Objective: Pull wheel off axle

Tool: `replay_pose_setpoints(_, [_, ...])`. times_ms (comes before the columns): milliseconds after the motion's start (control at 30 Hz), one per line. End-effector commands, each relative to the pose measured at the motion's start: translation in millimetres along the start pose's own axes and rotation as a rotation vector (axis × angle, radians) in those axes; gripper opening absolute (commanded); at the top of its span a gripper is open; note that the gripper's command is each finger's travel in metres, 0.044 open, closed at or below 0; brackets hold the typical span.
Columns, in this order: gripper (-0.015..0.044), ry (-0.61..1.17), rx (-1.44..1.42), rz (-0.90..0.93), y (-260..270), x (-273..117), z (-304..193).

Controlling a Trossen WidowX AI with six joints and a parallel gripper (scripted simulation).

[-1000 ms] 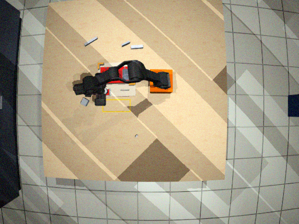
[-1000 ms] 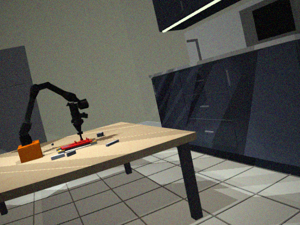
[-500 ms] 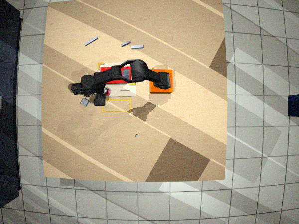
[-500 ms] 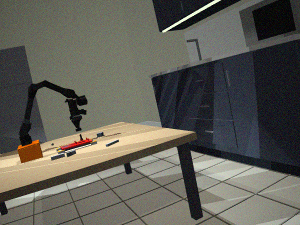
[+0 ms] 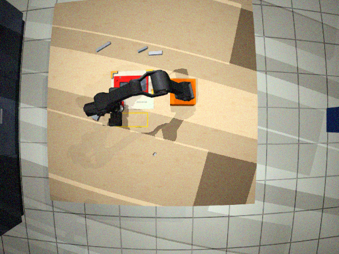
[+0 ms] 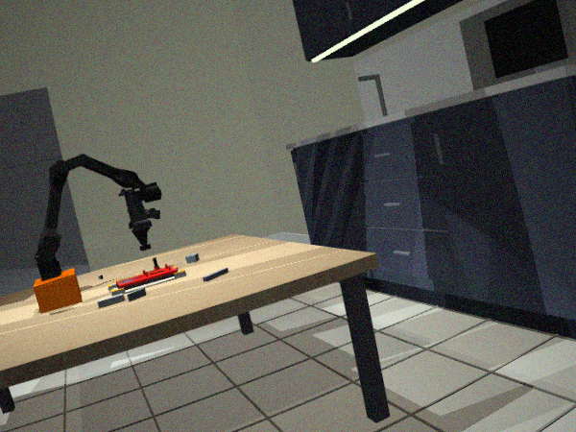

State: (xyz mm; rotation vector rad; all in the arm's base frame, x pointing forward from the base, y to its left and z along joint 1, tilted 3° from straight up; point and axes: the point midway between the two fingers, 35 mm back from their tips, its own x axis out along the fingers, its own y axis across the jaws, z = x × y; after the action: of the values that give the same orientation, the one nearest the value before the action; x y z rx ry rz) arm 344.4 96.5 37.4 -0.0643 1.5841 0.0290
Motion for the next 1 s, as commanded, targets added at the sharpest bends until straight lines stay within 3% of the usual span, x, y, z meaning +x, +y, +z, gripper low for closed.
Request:
replay_pose_setpoints(0, [0.0,0.002,0.004,0.005,12,0,-8])
replay_pose_setpoints(600, [0.0,0.003,0.006,0.009,58,-4,-42])
replay_pose_setpoints(967, [0.0,0.003,0.006,0.009,58,19,-42])
